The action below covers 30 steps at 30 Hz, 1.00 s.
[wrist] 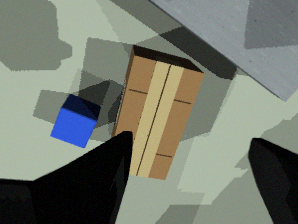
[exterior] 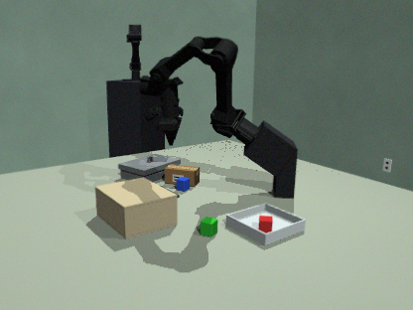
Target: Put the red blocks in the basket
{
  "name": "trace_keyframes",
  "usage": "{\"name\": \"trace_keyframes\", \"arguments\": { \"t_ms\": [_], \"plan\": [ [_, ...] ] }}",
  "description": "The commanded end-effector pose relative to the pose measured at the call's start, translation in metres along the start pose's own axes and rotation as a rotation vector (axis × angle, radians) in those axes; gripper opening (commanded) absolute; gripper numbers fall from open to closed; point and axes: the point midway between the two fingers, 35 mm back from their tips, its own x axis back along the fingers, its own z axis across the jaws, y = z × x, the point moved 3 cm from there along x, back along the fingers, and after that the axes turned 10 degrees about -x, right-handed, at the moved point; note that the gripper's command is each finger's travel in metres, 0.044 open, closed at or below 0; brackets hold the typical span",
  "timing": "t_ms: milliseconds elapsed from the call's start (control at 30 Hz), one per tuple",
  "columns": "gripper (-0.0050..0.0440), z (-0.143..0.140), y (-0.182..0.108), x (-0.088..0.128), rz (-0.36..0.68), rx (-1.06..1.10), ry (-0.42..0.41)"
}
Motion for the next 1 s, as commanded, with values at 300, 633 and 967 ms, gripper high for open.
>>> {"name": "trace_keyframes", "arguments": {
  "t_ms": [300,633,967],
  "plan": [
    [0.0262,0.053,0.029,0.005,-0.036,0.332,0.138],
    [0.0262,0.096,0.057,0.012,-0.059,0.658,0.132],
    [0.0262,0.156,0.082,0.021,-0.085,1.043,0.122]
  ]
}}
